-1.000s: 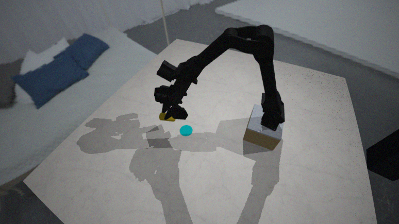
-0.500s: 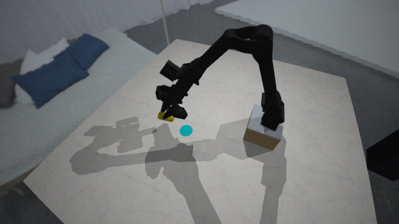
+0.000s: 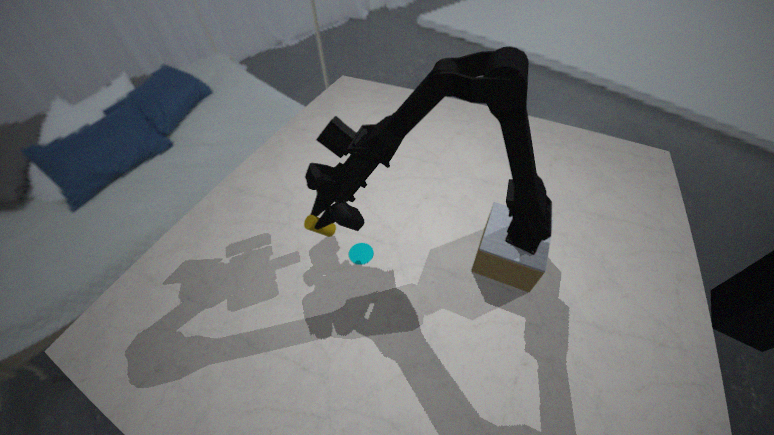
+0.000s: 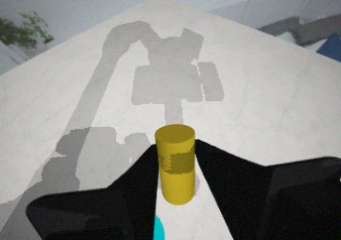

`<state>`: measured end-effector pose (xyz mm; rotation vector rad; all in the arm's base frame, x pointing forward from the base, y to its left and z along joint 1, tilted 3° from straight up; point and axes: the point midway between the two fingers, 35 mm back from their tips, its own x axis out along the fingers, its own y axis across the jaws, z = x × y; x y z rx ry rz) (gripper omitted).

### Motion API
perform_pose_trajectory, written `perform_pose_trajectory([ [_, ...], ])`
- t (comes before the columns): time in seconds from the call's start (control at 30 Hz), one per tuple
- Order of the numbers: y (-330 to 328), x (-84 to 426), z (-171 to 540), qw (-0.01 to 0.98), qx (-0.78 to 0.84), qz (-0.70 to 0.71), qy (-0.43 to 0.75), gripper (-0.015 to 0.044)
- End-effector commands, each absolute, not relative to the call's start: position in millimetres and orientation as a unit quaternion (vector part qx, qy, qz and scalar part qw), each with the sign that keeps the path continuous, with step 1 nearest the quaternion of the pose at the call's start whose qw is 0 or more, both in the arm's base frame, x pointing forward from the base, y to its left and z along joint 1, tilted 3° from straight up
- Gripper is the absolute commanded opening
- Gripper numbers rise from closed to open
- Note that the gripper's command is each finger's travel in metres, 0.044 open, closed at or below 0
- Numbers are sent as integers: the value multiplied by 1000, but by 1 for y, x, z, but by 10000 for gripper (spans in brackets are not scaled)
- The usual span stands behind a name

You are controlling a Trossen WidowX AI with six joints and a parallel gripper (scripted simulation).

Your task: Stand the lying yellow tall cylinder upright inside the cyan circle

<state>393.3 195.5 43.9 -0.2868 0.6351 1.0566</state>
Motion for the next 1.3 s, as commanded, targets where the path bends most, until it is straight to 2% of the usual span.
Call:
perform_pose_trajectory([
  [0.0, 195, 392, 43, 809, -123, 497, 290, 105],
  [1.27, 183, 388, 50, 825, -63, 524, 202, 105],
])
